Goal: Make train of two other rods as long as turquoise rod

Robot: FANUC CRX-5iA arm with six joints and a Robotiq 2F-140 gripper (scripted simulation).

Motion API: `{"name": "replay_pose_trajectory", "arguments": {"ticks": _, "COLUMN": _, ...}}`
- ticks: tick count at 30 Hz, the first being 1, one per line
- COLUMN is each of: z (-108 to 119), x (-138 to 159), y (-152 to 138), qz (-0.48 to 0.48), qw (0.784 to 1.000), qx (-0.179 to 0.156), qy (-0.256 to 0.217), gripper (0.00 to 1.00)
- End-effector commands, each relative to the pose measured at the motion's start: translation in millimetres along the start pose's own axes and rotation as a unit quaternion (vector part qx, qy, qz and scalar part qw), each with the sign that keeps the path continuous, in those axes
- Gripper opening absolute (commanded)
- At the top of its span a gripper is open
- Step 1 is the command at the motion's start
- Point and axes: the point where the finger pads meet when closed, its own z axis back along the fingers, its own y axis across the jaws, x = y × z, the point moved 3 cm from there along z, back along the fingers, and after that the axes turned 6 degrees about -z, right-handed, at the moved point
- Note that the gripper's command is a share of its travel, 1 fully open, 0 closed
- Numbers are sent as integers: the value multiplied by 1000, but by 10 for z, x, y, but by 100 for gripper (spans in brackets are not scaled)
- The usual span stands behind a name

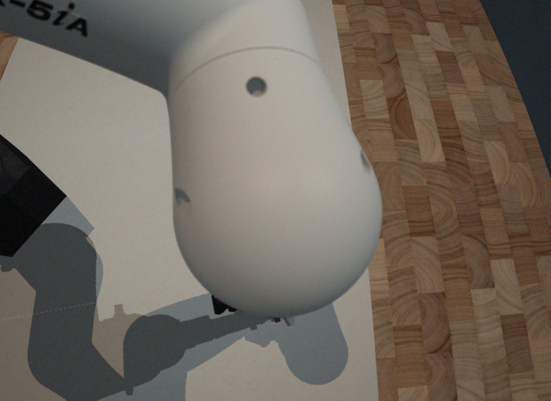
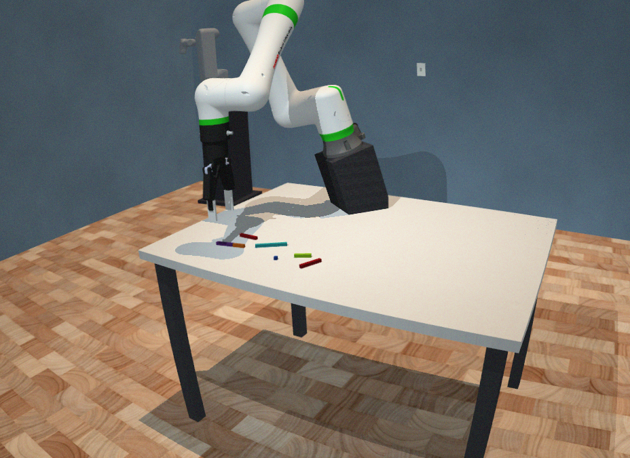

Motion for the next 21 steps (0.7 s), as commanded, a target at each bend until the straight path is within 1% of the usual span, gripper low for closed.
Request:
{"name": "replay_pose_trajectory", "arguments": {"ticks": 1, "z": 2, "x": -1, "y": -2, "qz": 0, "qw": 1000, "qx": 0, "qy": 0, "gripper": 100}}
{"name": "replay_pose_trajectory", "arguments": {"ticks": 13, "z": 8, "x": -1, "y": -2, "qz": 0, "qw": 1000, "qx": 0, "qy": 0, "gripper": 100}}
{"name": "replay_pose_trajectory", "arguments": {"ticks": 19, "z": 118, "x": -1, "y": -2, "qz": 0, "qw": 1000, "qx": 0, "qy": 0, "gripper": 100}}
{"name": "replay_pose_trajectory", "arguments": {"ticks": 21, "z": 118, "x": -1, "y": -2, "qz": 0, "qw": 1000, "qx": 0, "qy": 0, "gripper": 100}}
